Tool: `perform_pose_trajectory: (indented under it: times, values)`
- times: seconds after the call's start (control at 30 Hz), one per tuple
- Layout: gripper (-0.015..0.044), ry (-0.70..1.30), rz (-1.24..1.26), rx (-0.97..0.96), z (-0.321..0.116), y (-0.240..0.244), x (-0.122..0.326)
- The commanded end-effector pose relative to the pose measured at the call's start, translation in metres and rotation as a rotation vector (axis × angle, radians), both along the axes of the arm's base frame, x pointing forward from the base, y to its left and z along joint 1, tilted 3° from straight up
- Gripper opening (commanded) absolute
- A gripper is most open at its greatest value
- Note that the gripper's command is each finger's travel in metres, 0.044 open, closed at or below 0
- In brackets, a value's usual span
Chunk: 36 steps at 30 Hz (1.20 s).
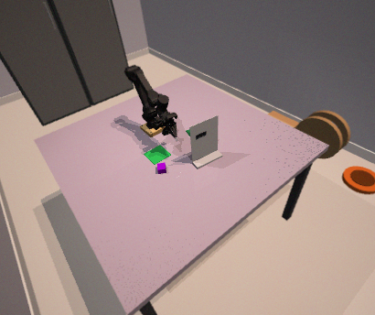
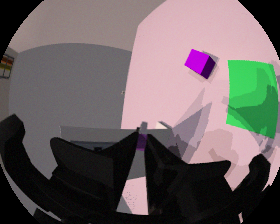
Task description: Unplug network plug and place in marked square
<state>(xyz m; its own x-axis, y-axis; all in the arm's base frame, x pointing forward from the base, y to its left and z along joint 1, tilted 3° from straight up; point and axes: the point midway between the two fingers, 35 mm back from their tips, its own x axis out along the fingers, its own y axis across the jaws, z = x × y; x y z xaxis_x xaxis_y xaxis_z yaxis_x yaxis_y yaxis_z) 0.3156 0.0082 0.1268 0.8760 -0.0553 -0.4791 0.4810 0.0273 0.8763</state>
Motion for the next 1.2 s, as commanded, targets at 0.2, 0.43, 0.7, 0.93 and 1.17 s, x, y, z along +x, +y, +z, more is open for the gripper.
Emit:
perform_pose_trajectory:
  times: [0.2,0.43,0.7,0.93,1.17]
  values:
    - [0.0,0.145,-0.095,0.012,-0.015,-0.035,-0.013]
    - [0.0,0.249,-0.163,0.034,-0.027,-0.056,-0.029]
    - [0.0,0.366,-0.241,0.072,-0.039,-0.077,-0.05]
    - [0.0,0.463,-0.308,0.116,-0.046,-0.091,-0.071]
    - [0.0,0.472,-0.314,0.121,-0.051,-0.093,-0.072]
